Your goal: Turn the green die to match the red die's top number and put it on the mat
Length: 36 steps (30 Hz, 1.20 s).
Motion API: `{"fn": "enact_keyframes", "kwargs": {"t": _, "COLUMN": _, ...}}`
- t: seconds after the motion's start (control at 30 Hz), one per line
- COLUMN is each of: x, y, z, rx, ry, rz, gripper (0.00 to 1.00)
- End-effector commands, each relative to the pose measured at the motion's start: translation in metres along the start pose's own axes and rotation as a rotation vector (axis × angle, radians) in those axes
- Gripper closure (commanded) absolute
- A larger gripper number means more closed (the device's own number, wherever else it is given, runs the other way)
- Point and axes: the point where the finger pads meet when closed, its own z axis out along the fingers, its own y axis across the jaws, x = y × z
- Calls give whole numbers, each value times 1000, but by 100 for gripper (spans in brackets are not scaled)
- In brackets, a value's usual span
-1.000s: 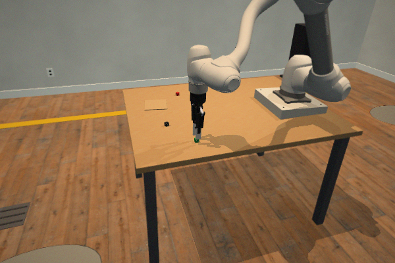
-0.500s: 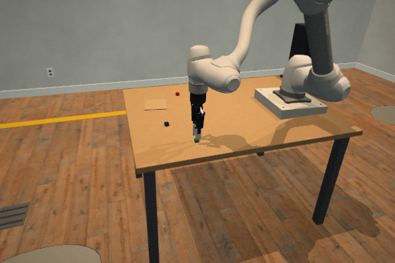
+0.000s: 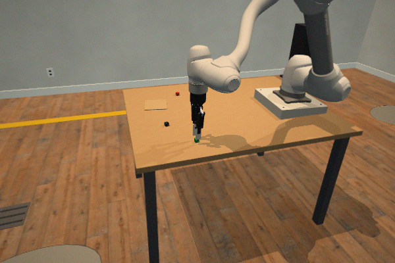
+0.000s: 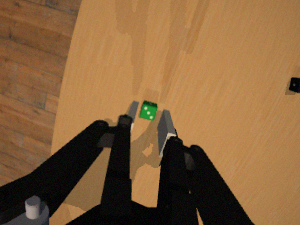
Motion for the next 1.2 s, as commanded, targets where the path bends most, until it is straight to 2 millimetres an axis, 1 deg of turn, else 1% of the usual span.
{"fn": "enact_keyframes", "kwargs": {"t": 0.0, "x": 0, "y": 0, "z": 0, "rx": 0, "ry": 0, "rz": 0, "gripper": 71}}
{"fn": "enact_keyframes", "kwargs": {"t": 0.6, "x": 0, "y": 0, "z": 1, "rx": 0, "ry": 0, "rz": 0, "gripper": 71}}
{"fn": "enact_keyframes", "kwargs": {"t": 1.1, "x": 0, "y": 0, "z": 22, "rx": 0, "ry": 0, "rz": 0, "gripper": 71}}
{"fn": "enact_keyframes", "kwargs": {"t": 1.17, "x": 0, "y": 0, "z": 22, "rx": 0, "ry": 0, "rz": 0, "gripper": 71}}
